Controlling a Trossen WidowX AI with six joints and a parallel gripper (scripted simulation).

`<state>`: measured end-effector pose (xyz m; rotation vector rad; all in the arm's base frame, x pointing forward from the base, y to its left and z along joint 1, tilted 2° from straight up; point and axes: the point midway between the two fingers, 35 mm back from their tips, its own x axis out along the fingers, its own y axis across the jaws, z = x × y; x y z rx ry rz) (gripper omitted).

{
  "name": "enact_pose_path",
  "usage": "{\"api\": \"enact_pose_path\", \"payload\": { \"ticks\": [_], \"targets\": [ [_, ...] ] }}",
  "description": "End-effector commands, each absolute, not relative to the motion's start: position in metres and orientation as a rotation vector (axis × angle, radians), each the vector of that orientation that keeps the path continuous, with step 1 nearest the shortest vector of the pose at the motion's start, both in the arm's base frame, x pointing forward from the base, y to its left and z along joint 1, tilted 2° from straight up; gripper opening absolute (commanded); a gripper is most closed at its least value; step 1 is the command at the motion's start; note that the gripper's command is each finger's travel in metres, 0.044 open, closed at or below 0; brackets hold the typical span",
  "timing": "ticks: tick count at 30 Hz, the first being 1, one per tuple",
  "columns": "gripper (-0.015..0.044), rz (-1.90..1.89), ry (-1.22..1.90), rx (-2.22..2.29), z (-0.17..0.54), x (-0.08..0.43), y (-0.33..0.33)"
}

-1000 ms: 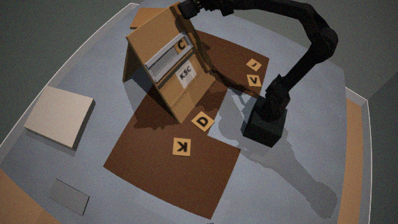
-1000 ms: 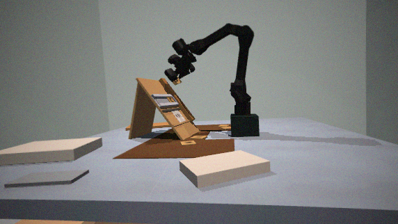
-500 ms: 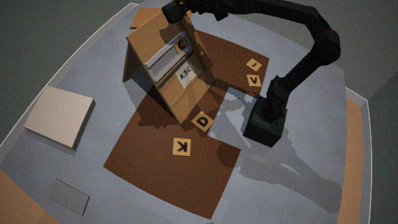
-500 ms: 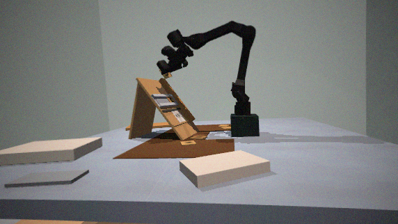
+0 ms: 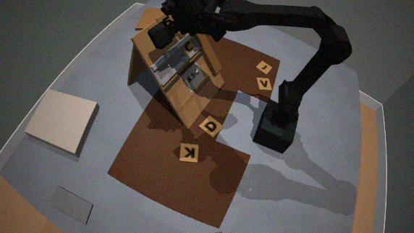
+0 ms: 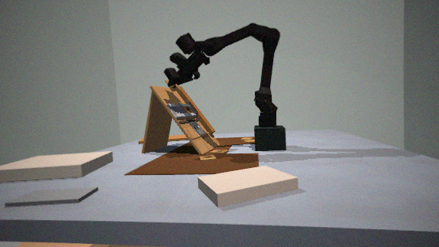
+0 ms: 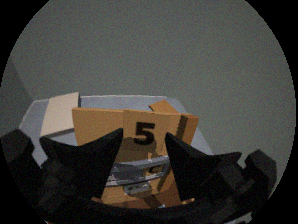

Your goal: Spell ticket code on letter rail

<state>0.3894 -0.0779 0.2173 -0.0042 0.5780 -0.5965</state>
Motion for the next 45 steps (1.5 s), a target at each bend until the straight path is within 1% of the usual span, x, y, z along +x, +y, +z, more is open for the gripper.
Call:
{"api": "enact_pose_path", "payload": {
  "ticks": [1,16,32,37,45],
  "targets": [
    [0.0000,-0.564,0.591,0.009,0.206,0.392,-0.055],
    [0.0000,-0.422,0.612,0.052,0.175,0.392,0.040],
    [0.0000,-0.311,0.639,0.134,0.139,0.368,0.130],
    [0.0000,-0.307,0.640,0.137,0.135,0.370,0.133],
    [0.0000,-0.307,0.637,0.137,0.109,0.404,0.122]
  ]
}}
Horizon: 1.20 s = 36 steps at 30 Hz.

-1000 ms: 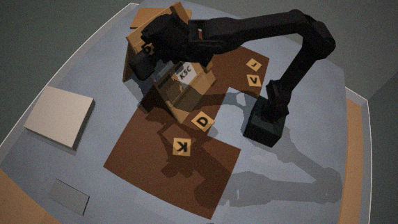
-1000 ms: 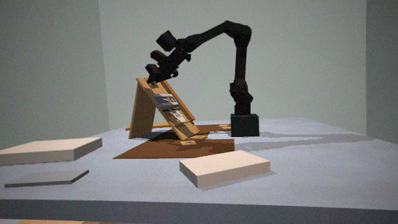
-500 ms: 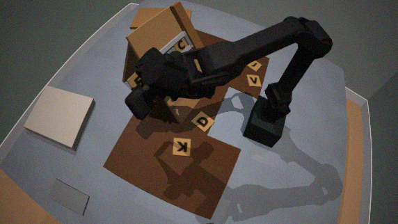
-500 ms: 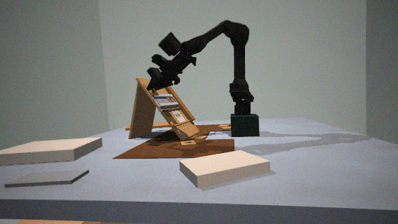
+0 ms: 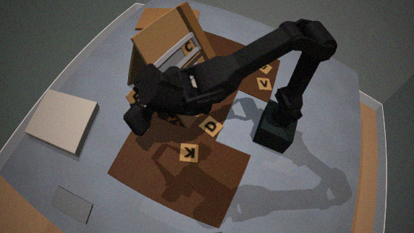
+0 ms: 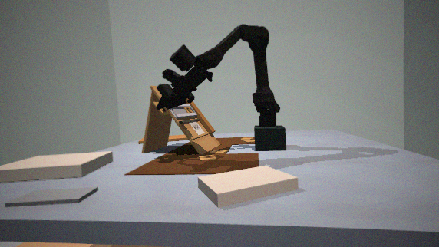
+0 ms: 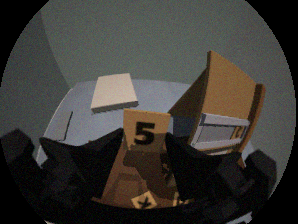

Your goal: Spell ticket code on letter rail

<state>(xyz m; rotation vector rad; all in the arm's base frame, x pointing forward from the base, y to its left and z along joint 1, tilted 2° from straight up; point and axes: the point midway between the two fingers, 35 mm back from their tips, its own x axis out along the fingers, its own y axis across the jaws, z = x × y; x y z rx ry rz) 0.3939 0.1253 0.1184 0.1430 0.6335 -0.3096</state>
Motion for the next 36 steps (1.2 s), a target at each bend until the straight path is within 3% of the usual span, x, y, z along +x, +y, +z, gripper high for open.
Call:
{"api": "enact_pose_path", "payload": {
  "ticks": [1,36],
  "targets": [
    [0.0000,-0.307,0.637,0.136,0.108,0.404,0.121],
    [0.0000,-0.308,0.637,0.135,0.109,0.399,0.110]
  ]
}}
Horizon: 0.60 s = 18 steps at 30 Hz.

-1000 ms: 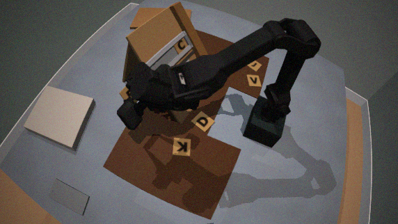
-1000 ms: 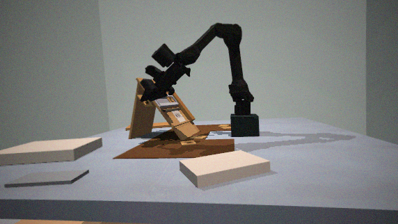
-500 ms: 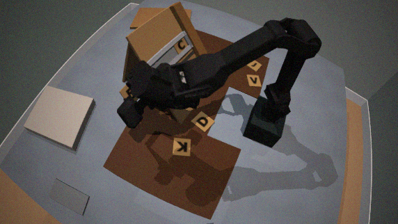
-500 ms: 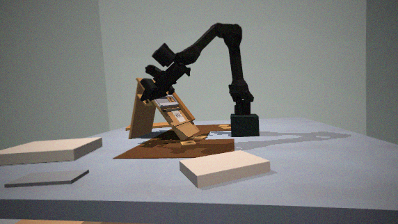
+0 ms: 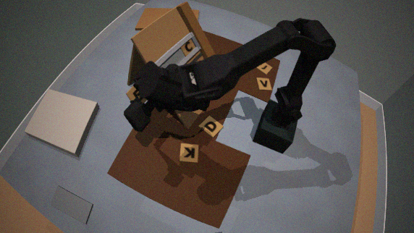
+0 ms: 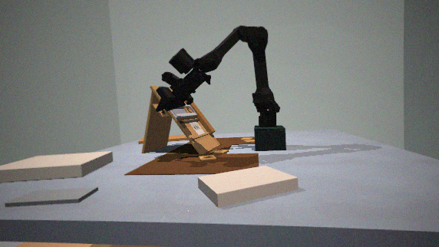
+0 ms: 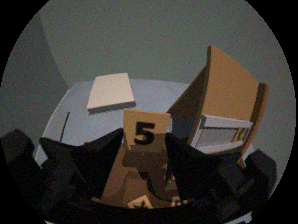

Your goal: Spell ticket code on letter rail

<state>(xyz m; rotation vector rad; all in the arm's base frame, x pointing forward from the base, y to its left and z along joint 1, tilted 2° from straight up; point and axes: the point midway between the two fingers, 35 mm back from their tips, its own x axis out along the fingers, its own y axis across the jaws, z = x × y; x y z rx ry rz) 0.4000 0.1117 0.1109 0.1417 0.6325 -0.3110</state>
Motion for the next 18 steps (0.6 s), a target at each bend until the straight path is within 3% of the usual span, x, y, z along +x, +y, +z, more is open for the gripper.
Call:
{"api": "enact_pose_path", "payload": {
  "ticks": [1,18],
  "targets": [
    [0.0000,-0.308,0.637,0.135,0.1089,0.3985,0.1099],
    [0.0000,-0.308,0.637,0.135,0.1078,0.3958,0.1014]
  ]
}}
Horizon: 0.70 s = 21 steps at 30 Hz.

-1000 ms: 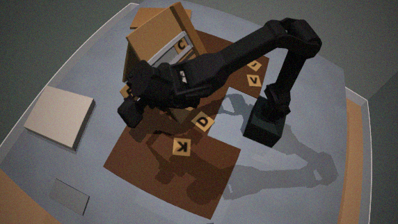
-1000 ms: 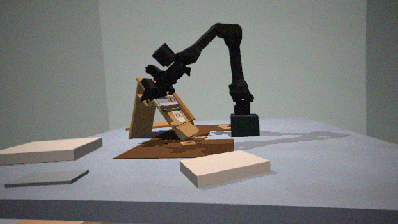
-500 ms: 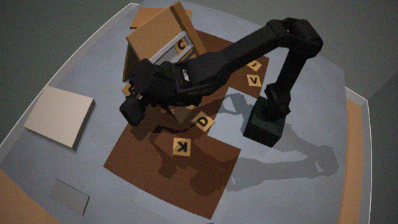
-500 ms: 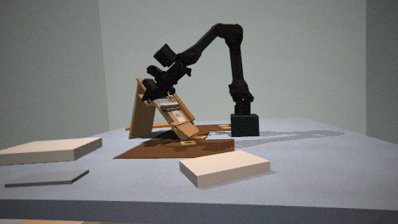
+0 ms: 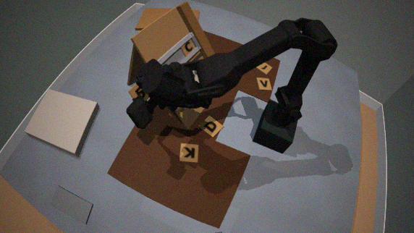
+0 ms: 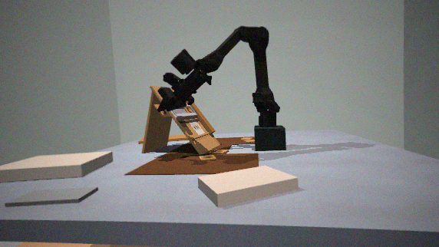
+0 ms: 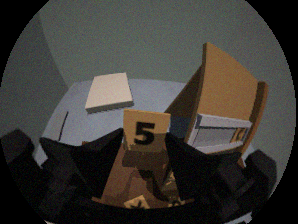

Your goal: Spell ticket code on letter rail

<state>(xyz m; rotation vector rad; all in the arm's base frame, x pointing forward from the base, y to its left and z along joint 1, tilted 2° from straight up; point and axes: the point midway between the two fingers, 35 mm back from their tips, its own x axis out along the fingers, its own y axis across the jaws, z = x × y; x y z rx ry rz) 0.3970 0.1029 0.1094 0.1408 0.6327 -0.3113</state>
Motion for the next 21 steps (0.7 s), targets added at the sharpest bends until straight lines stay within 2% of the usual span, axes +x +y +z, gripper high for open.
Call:
{"api": "enact_pose_path", "payload": {
  "ticks": [1,21],
  "targets": [
    [0.0000,-0.308,0.637,0.135,0.1078,0.3956,0.1009],
    [0.0000,-0.308,0.637,0.134,0.1073,0.3925,0.0914]
  ]
}}
